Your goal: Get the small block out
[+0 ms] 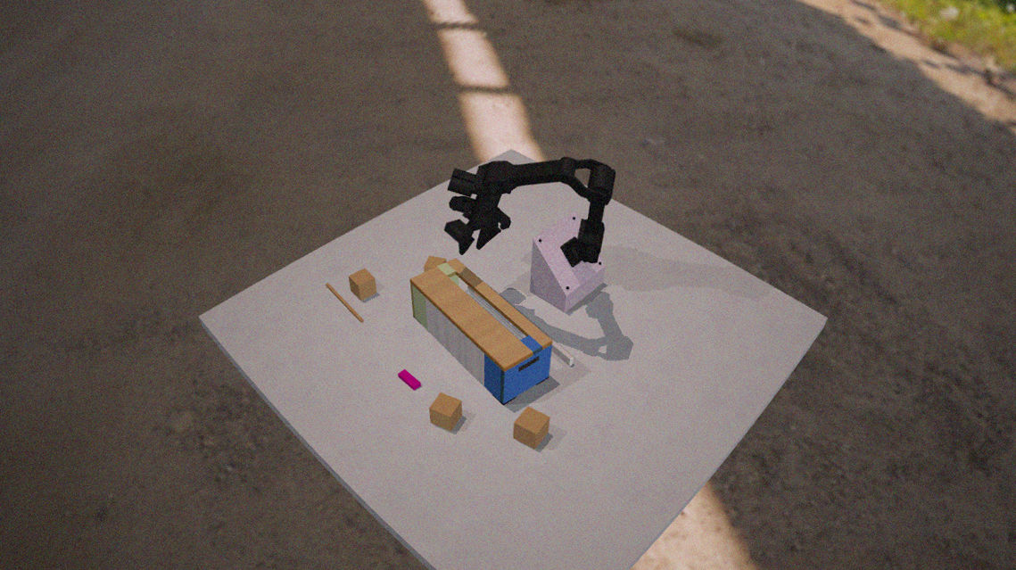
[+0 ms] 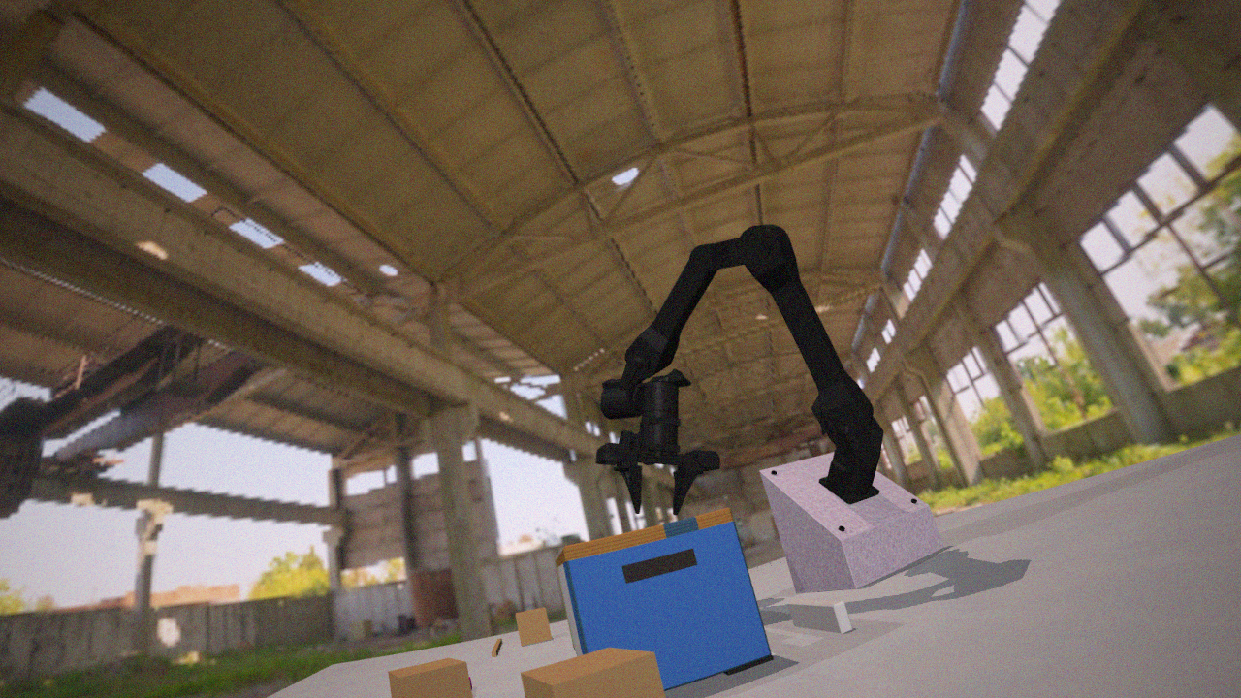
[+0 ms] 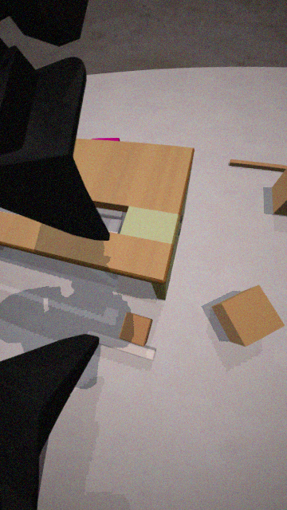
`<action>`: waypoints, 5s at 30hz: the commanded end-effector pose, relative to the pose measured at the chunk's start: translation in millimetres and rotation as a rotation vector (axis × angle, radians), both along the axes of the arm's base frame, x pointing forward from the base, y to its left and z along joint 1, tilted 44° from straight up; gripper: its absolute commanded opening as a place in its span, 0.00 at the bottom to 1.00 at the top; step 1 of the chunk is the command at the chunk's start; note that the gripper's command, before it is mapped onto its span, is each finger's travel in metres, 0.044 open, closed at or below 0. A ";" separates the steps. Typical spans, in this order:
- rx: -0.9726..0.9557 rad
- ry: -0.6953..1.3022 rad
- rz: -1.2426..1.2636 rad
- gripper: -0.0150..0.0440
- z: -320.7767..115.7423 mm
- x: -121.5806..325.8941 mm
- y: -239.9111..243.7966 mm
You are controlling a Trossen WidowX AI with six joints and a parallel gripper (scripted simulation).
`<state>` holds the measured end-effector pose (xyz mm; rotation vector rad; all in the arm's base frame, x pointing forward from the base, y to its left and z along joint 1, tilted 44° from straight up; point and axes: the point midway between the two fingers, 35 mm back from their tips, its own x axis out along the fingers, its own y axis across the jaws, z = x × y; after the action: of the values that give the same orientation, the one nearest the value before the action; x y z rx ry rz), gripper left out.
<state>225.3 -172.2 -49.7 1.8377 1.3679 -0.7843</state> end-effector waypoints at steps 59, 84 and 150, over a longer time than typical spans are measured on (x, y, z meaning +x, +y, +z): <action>0.646 0.841 -1.350 0.74 -90.8 -17.2 72.6; 0.653 0.843 -1.351 0.74 -119.1 -17.0 100.5; 0.661 0.916 -1.772 0.25 18.2 -6.9 10.4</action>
<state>218.6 -160.6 -32.7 3.2593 -0.1655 -2.4049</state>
